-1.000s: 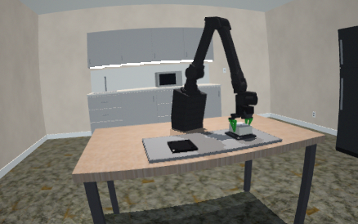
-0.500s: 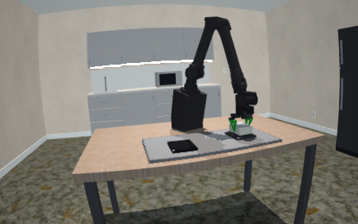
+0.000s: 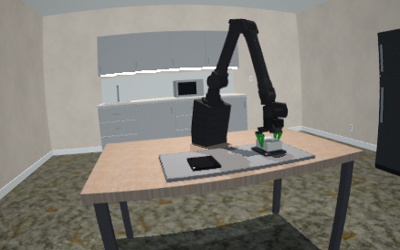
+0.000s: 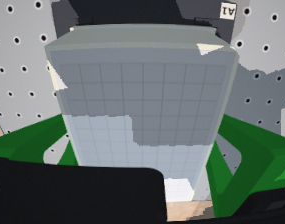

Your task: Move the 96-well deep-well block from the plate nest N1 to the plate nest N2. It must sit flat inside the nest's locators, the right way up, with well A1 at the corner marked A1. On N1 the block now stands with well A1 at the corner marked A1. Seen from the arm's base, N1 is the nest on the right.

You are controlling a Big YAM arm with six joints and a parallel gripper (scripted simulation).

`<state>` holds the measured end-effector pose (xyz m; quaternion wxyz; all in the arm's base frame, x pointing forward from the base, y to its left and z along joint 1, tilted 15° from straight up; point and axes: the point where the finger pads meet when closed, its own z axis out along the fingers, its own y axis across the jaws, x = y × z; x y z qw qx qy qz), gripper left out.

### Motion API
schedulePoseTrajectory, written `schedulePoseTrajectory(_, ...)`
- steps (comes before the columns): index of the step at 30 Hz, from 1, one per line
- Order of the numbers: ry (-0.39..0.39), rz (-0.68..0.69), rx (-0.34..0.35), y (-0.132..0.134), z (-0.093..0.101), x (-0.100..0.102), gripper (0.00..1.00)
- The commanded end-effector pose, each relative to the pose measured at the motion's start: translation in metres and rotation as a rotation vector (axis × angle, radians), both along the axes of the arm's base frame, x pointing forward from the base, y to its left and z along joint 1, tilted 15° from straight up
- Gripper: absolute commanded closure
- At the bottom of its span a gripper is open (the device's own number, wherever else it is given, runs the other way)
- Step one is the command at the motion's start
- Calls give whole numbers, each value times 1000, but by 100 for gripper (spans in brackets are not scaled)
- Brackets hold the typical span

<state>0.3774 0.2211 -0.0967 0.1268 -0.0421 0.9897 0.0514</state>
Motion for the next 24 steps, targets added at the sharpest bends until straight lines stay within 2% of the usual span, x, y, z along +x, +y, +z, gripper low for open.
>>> schedulePoseTrajectory(1,9,0,-4,-5,-8,0,100)
schedulePoseTrajectory(24,-3,0,2,-1,-7,7,100)
